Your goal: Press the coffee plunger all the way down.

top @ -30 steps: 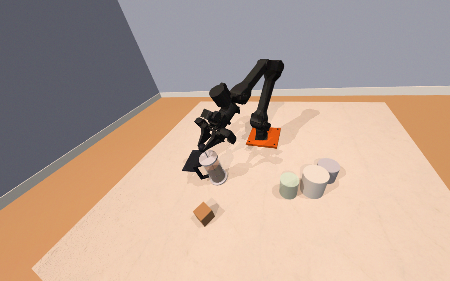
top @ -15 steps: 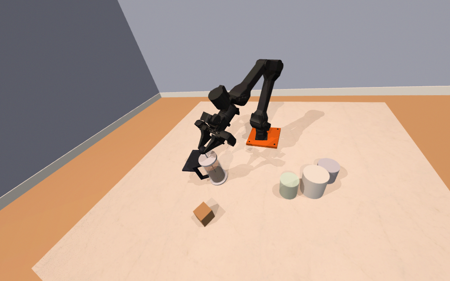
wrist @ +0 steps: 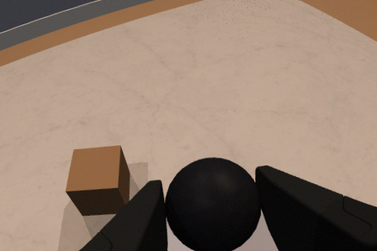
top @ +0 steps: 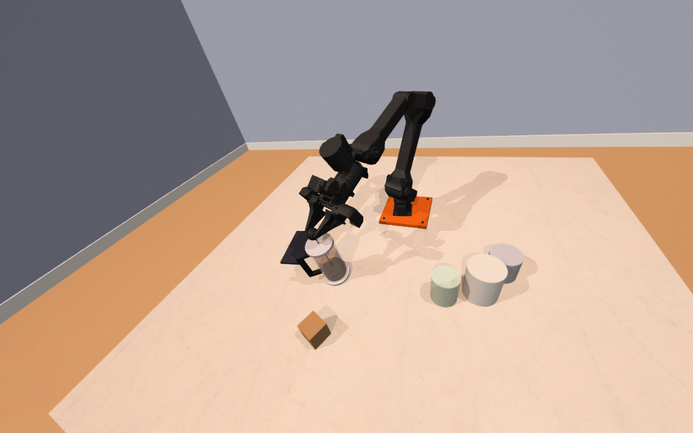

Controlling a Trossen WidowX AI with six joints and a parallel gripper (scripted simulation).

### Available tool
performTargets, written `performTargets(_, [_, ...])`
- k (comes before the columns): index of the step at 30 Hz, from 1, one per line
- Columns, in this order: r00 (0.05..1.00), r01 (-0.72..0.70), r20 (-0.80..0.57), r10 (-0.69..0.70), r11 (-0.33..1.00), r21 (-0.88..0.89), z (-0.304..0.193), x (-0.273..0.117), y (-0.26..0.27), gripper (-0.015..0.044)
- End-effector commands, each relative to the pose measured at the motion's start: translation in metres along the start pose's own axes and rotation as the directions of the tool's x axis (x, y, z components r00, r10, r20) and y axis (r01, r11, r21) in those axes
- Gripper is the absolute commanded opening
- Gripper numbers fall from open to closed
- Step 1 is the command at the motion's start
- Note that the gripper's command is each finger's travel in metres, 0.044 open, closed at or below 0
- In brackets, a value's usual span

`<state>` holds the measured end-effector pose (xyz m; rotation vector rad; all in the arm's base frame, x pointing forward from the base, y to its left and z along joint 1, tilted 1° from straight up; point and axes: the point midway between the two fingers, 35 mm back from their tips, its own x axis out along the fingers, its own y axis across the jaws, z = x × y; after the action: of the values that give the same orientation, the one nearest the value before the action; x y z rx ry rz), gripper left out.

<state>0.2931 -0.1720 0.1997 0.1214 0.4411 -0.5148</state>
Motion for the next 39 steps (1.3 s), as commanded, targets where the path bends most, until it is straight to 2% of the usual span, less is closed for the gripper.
performTargets(1, [0.999, 0.001, -0.039, -0.001, 1.000, 0.005, -0.0105, 0.0047, 0.0001, 0.0126])
performTargets(39, [1.000, 0.000, -0.025, 0.000, 1.000, 0.000, -0.0027, 0.0065, 0.0000, 0.0126])
